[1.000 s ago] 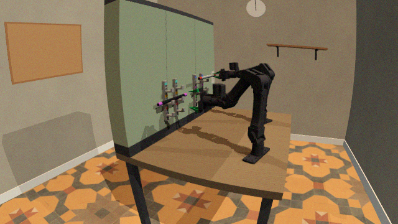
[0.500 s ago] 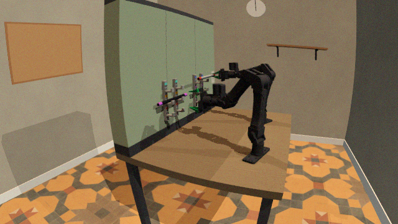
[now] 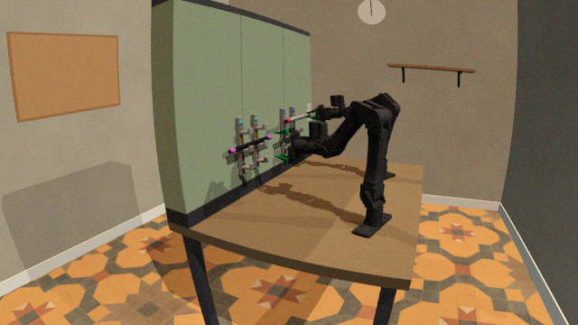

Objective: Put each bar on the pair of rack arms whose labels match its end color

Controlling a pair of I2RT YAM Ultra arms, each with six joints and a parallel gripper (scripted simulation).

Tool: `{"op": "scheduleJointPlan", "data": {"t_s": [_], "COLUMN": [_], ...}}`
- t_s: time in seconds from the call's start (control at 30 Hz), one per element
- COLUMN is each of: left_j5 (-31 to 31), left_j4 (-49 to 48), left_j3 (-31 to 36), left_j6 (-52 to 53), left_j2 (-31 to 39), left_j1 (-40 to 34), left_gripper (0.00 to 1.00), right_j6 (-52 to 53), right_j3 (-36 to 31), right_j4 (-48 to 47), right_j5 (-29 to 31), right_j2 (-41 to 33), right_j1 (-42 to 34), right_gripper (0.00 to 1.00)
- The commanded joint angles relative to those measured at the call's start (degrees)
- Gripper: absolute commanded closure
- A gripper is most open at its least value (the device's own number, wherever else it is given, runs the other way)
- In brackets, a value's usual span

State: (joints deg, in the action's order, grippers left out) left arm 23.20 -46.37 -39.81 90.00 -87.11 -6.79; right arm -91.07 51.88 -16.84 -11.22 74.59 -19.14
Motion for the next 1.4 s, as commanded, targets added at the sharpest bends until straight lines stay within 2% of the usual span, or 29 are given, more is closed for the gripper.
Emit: {"op": "scheduleJointPlan", "data": {"t_s": [0.0, 1.37], "left_j5": [0.45, 0.45], "left_j4": [-1.08, -1.08], "left_j3": [0.16, 0.16], "left_j6": [0.0, 0.0], "left_j2": [-0.01, -0.01], "left_j1": [-0.56, -0.56], "left_gripper": [0.0, 0.0], "right_j6": [1.2, 1.18], "right_j3": [-0.81, -7.09], "right_j4": [-4.04, -11.43], "right_j5": [2.32, 17.19], "right_j2": [-2.5, -1.38], "right_j1": [-1.64, -16.47], "right_gripper": [1.0, 1.0]}}
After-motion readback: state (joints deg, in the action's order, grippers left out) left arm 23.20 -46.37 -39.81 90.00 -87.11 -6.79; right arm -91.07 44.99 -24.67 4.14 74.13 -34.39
